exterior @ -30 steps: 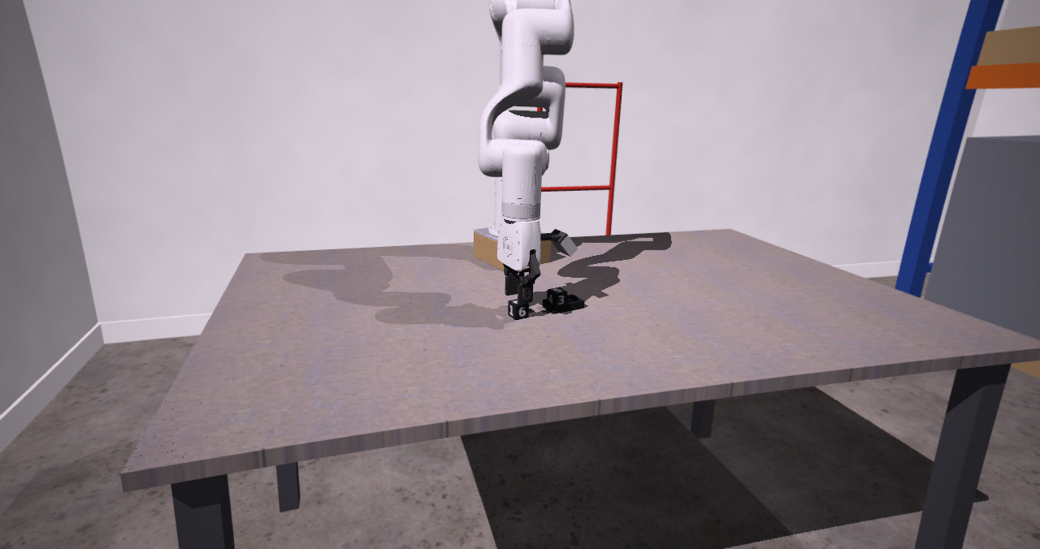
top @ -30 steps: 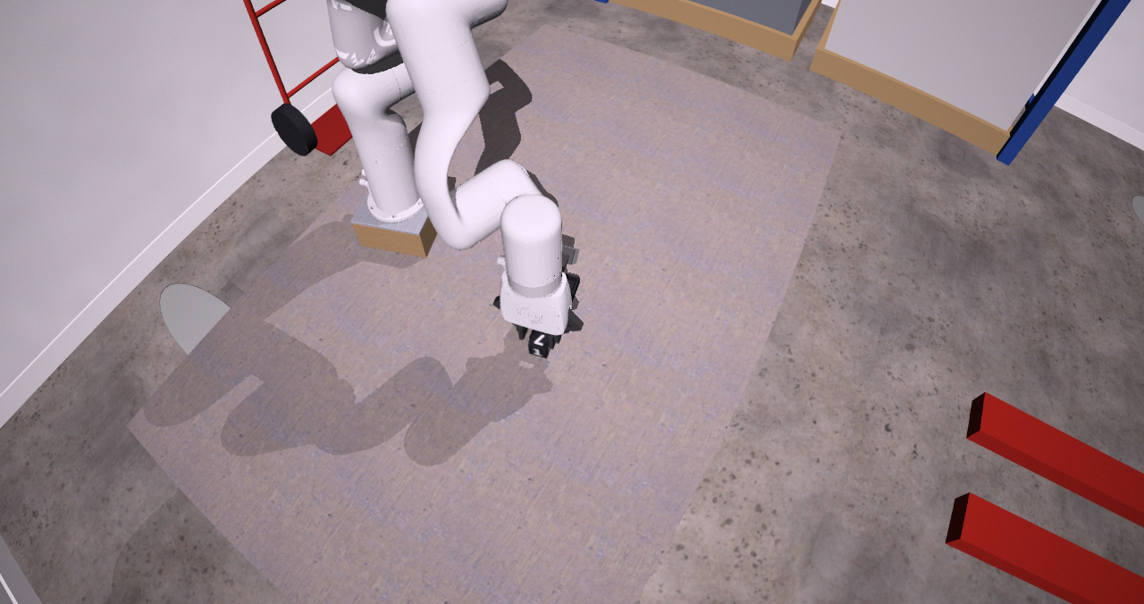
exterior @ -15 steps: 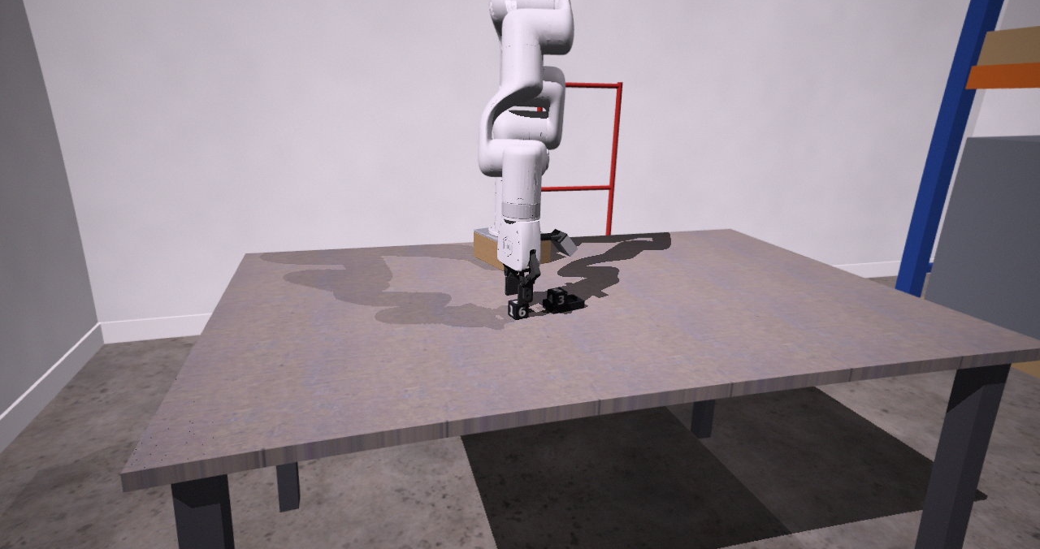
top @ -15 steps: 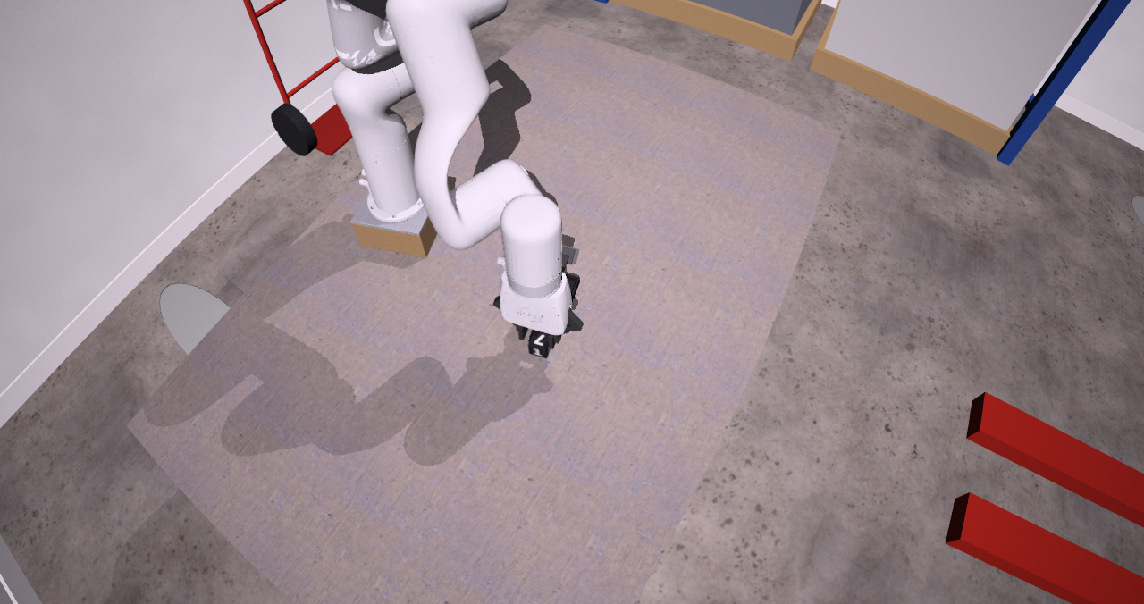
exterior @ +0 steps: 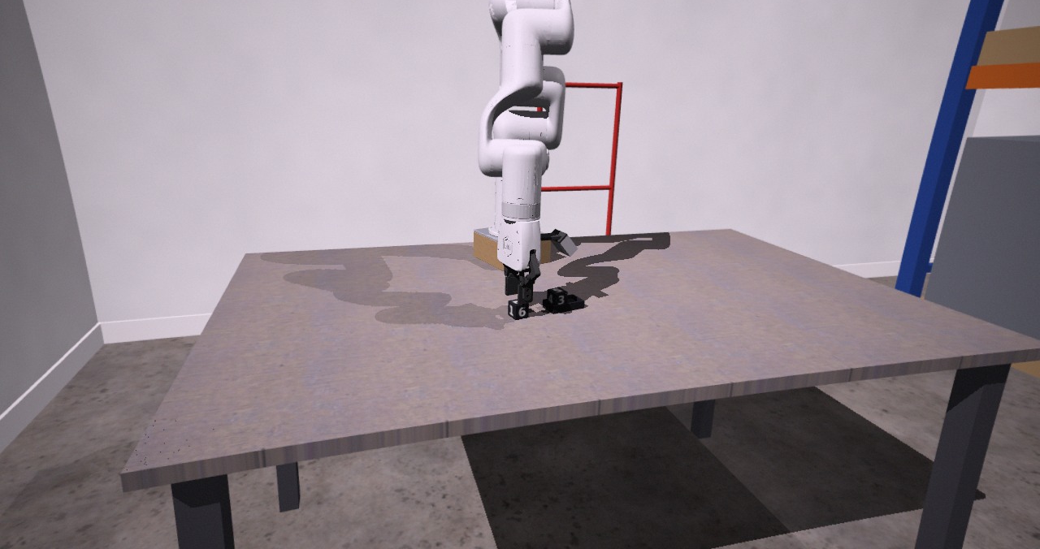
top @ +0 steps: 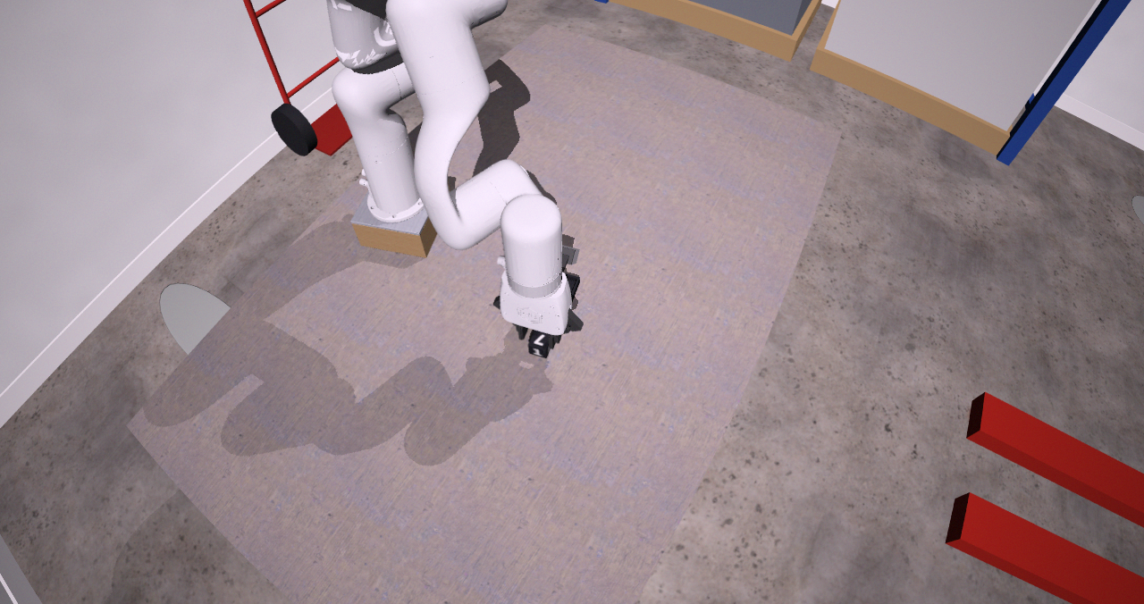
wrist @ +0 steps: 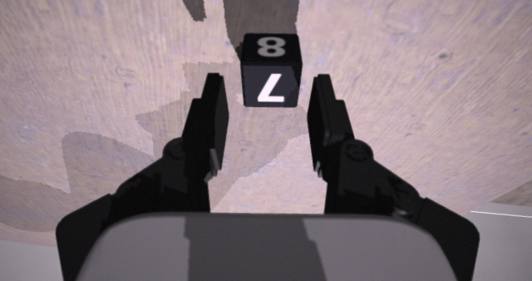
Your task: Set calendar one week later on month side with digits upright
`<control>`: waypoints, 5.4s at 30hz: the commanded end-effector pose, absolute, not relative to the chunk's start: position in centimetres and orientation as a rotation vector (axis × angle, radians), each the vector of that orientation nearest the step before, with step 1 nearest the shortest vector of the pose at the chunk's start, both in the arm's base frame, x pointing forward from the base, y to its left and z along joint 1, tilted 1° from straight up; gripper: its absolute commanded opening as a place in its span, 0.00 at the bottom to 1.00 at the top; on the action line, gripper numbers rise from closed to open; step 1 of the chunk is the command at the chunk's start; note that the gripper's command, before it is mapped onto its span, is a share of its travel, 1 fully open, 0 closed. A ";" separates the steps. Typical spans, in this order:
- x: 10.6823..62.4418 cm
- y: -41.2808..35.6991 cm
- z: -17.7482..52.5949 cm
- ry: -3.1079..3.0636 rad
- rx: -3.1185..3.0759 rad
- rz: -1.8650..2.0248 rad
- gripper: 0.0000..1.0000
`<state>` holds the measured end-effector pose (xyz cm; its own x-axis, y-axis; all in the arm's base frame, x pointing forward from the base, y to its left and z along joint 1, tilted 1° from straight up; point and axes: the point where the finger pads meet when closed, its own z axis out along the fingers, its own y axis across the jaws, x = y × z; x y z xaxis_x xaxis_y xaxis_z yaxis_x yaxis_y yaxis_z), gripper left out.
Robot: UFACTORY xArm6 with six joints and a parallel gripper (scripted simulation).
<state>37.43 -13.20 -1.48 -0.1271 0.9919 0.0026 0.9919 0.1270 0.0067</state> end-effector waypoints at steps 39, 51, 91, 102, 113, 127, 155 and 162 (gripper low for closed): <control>37.7 -13.3 -1.4 2.354 2.072 0.013 0.49; 37.7 -13.3 -1.4 2.354 2.072 0.013 0.49; 37.7 -13.3 -4.2 2.354 2.072 0.013 0.49; 37.7 -13.3 -4.2 2.354 2.072 0.013 0.49; 37.7 -13.3 -4.2 2.354 2.072 0.013 0.49; 37.7 -13.3 -4.2 2.354 2.072 0.013 0.29; 37.7 -13.3 -4.2 2.354 2.072 0.013 0.29; 37.7 -13.3 -2.7 2.354 2.072 0.013 0.29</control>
<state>37.52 -13.22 -3.95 -0.1270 0.9919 0.0035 0.9919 0.1270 0.0049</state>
